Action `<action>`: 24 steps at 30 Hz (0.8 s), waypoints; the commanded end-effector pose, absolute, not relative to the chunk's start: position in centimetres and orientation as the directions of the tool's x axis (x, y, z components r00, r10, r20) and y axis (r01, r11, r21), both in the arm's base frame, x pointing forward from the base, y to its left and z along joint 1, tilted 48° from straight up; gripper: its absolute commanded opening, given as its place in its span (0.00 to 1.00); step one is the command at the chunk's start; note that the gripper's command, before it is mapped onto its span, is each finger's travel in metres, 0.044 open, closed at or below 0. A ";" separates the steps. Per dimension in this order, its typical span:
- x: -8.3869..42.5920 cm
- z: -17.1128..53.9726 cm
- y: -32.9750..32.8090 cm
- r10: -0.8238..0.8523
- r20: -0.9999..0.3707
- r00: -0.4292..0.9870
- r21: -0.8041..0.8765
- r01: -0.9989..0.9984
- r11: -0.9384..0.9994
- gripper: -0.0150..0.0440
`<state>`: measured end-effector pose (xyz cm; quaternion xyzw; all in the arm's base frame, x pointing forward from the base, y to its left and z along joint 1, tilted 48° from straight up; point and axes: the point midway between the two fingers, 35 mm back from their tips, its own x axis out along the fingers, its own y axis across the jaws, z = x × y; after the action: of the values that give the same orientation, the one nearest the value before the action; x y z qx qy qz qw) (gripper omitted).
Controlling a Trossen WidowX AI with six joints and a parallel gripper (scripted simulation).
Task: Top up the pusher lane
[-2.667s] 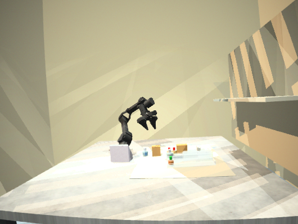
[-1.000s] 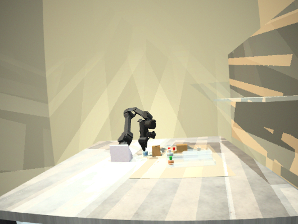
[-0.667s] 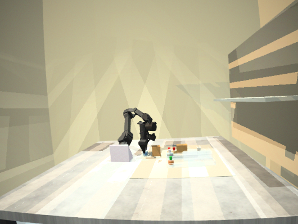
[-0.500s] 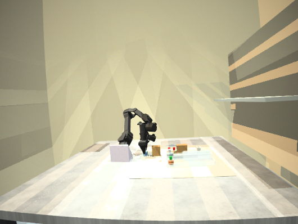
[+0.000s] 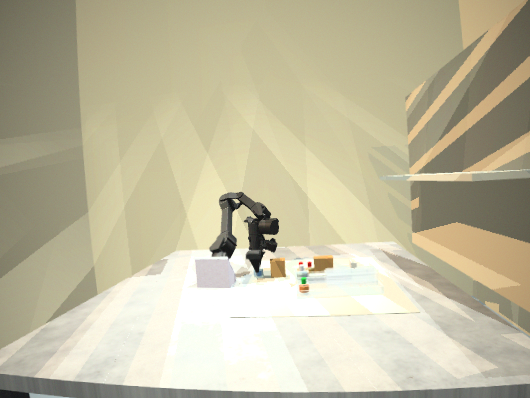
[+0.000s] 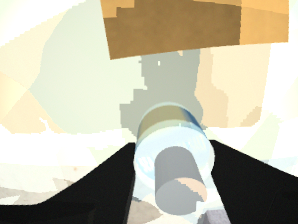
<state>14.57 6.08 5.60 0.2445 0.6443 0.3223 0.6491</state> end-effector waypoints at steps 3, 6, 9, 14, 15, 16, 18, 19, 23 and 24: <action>14.9 6.1 5.6 0.732 -0.681 -0.029 0.731 -0.097 0.676 0.30; 15.3 7.0 4.5 0.725 -0.689 -0.018 0.723 -0.091 0.685 0.25; 15.6 8.0 3.4 0.718 -0.696 -0.007 0.716 -0.085 0.693 0.25; 15.9 9.8 1.6 0.708 -0.706 0.008 0.706 -0.075 0.705 0.25; 15.9 10.2 1.3 0.706 -0.708 0.010 0.704 -0.073 0.707 0.25; 15.9 10.6 0.9 0.704 -0.710 0.013 0.702 -0.071 0.709 0.25; 15.9 11.3 0.2 0.701 -0.713 0.018 0.699 -0.067 0.712 0.25; 15.9 11.7 -0.1 0.700 -0.714 0.020 0.698 -0.065 0.713 0.25; 15.7 13.0 -1.2 0.696 -0.718 0.027 0.694 -0.059 0.718 0.25; 15.7 13.0 -1.2 0.696 -0.718 0.028 0.694 -0.059 0.718 0.25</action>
<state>15.81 -0.49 12.21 0.2520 0.6381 0.2828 0.6704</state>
